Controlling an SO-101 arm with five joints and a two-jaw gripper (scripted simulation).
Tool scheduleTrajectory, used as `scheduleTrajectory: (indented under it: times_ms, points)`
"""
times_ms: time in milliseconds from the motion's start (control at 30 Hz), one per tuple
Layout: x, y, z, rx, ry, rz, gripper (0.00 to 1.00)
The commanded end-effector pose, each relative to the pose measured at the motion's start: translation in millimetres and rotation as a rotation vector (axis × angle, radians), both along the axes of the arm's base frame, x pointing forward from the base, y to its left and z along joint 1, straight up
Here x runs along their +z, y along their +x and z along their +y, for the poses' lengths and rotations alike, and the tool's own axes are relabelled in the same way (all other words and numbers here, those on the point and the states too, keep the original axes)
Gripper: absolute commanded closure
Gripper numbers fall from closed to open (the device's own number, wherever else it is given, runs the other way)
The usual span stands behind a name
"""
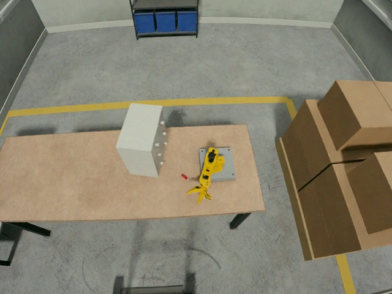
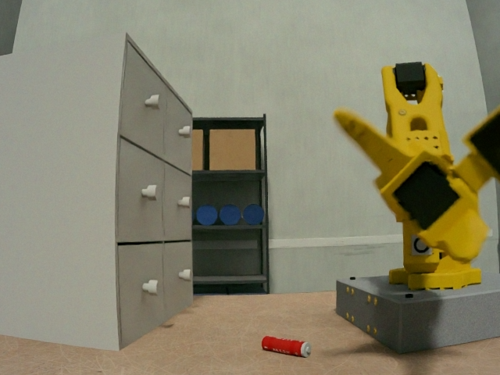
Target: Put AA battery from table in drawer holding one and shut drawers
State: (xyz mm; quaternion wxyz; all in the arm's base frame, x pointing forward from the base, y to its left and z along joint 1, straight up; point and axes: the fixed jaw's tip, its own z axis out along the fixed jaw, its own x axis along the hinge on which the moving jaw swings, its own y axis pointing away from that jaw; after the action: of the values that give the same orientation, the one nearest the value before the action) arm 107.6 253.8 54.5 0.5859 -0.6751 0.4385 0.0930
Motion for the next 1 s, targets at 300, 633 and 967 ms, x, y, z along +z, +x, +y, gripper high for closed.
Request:
scheduleTrajectory:
  times_ms: [300, 633, 967]
  points:
    - [5.4, 54.0, -36, -0.284, -0.042, 0.165, 0.50]
    - [9.0, 88.6, -81, -0.549, -0.049, 0.320, 0.50]
    - [12.4, 104.9, -123, -0.765, -0.033, 0.446, 0.50]
